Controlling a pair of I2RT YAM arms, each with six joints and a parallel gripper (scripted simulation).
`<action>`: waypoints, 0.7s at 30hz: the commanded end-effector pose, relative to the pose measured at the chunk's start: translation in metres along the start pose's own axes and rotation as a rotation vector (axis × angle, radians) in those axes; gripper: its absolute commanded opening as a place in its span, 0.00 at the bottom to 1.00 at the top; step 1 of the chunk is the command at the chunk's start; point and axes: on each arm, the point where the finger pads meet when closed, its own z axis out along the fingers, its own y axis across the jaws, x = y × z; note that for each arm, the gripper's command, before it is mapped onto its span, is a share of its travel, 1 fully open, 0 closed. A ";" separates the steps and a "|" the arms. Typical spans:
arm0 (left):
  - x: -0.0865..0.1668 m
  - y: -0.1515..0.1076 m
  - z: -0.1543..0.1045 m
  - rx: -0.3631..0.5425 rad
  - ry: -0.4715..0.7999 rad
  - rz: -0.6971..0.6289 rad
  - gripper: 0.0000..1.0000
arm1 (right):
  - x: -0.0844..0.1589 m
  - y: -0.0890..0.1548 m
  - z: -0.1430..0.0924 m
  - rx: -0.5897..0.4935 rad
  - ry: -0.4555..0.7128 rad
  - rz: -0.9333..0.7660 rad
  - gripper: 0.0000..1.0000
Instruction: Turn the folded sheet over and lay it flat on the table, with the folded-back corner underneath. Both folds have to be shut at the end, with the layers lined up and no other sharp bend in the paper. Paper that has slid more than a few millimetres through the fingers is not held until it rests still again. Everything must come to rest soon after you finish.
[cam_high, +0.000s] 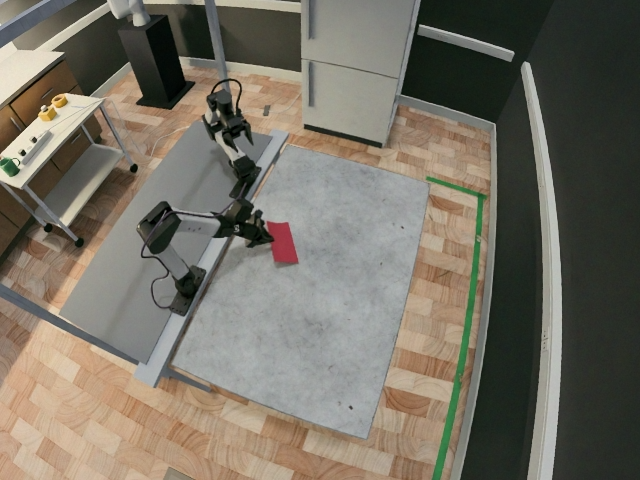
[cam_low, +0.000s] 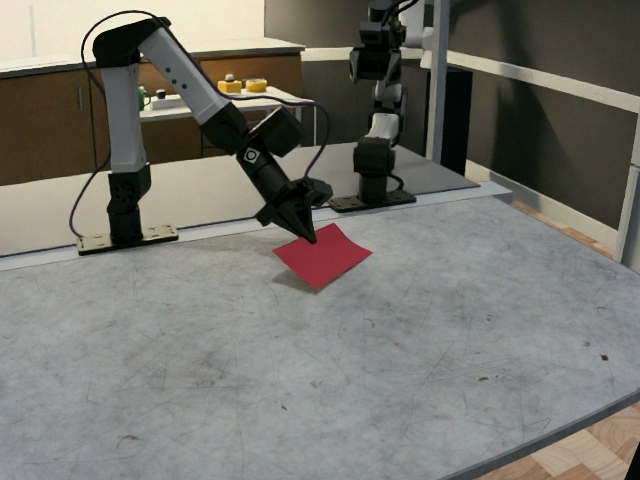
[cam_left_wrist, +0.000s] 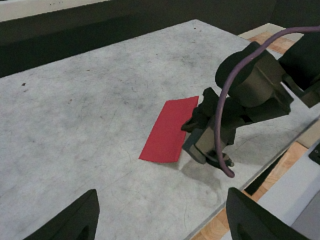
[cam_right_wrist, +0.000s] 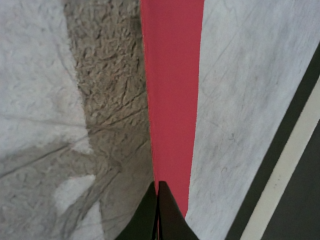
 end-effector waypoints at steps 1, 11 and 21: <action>0.014 -0.005 -0.002 0.031 0.039 0.015 0.65 | -0.003 -0.008 -0.007 0.063 -0.011 0.030 0.01; 0.034 -0.020 -0.005 0.121 0.120 0.043 0.65 | -0.003 0.013 -0.004 0.046 -0.006 0.020 0.01; 0.043 -0.026 -0.007 0.162 0.154 0.052 0.65 | -0.003 0.023 -0.004 0.041 -0.006 0.017 0.01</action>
